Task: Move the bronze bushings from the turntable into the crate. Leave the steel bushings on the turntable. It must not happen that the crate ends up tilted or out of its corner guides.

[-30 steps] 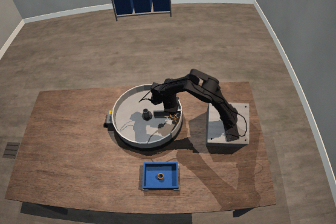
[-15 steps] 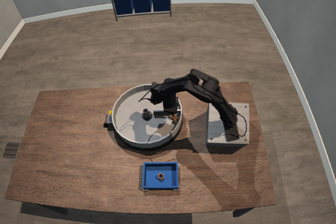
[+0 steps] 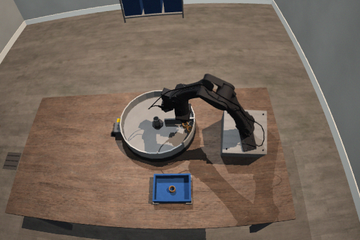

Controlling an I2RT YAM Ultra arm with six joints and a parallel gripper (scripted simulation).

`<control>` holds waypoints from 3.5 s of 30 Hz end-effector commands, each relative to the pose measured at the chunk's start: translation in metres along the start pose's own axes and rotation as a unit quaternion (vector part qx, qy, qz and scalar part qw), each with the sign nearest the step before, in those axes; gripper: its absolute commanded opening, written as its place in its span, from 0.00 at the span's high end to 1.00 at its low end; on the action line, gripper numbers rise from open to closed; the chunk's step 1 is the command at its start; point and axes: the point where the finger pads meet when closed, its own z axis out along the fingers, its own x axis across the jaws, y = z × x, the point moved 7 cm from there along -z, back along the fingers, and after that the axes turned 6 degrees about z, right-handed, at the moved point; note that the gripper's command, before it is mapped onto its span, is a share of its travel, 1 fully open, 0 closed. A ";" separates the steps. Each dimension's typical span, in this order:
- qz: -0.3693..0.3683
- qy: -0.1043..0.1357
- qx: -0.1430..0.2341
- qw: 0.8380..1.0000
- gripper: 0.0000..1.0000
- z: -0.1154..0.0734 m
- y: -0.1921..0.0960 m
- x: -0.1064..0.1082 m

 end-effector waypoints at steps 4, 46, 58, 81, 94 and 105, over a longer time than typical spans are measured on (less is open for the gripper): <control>0.002 0.000 -0.022 1.000 0.87 -0.015 0.007 -0.002; 0.004 0.001 -0.010 1.000 0.87 -0.007 -0.003 -0.003; 0.003 0.001 -0.015 1.000 0.87 -0.007 -0.002 -0.003; 0.005 0.005 0.004 1.000 0.87 0.035 -0.006 0.000; 0.003 0.004 -0.002 1.000 0.87 0.035 -0.001 -0.001; 0.003 0.004 -0.001 1.000 0.87 0.035 -0.001 -0.001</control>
